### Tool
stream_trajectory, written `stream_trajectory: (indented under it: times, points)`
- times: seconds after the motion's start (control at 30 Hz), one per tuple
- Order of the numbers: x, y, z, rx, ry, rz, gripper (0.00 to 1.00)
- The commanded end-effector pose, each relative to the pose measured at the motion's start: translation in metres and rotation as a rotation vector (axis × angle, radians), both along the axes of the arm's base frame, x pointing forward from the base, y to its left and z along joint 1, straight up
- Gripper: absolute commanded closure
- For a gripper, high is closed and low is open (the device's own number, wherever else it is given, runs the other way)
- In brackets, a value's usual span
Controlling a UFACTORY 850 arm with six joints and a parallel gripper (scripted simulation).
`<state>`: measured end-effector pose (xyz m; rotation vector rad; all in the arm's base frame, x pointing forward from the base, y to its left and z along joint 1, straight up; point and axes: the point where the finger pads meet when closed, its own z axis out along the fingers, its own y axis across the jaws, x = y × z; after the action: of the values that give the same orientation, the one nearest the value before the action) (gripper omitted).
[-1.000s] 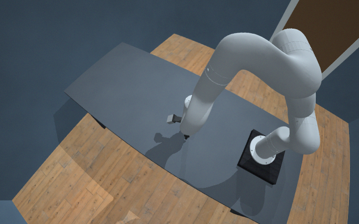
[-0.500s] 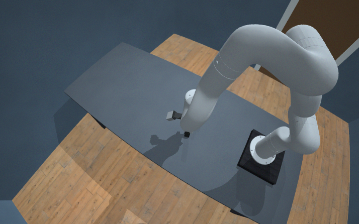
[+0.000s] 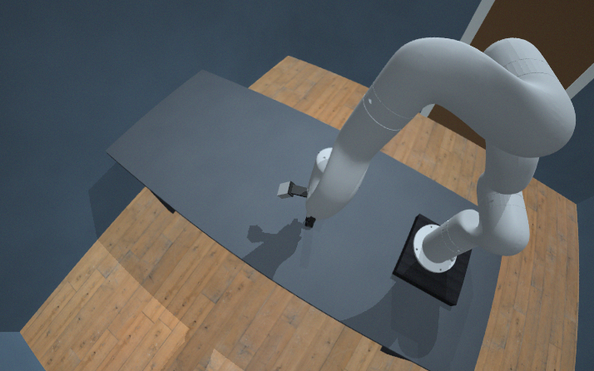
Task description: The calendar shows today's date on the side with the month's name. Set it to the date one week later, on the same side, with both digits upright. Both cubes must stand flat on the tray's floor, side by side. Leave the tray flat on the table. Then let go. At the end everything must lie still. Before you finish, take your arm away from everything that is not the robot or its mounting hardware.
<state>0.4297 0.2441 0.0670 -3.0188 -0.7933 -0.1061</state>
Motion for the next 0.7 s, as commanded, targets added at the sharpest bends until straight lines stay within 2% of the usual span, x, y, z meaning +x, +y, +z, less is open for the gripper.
stream_trajectory:
  times: [0.0, 0.1, 0.33, 0.47, 0.53, 0.67]
  points:
    - [0.0, 0.0, 0.0002, 0.052, -0.093, 0.0, 0.53]
    - [-0.001, -0.0004, 0.0014, 0.08, -0.141, 0.0, 0.53]
    - [-0.0033, -0.0016, 0.0004, 0.094, -0.166, 0.0, 0.53]
    - [-0.0035, -0.0016, -0.0015, 0.137, -0.241, 0.0, 0.53]
    - [-0.0035, -0.0016, -0.0015, 0.137, -0.241, 0.0, 0.53]
    - [-0.0047, -0.0024, -0.0007, 0.185, -0.326, 0.0, 0.53]
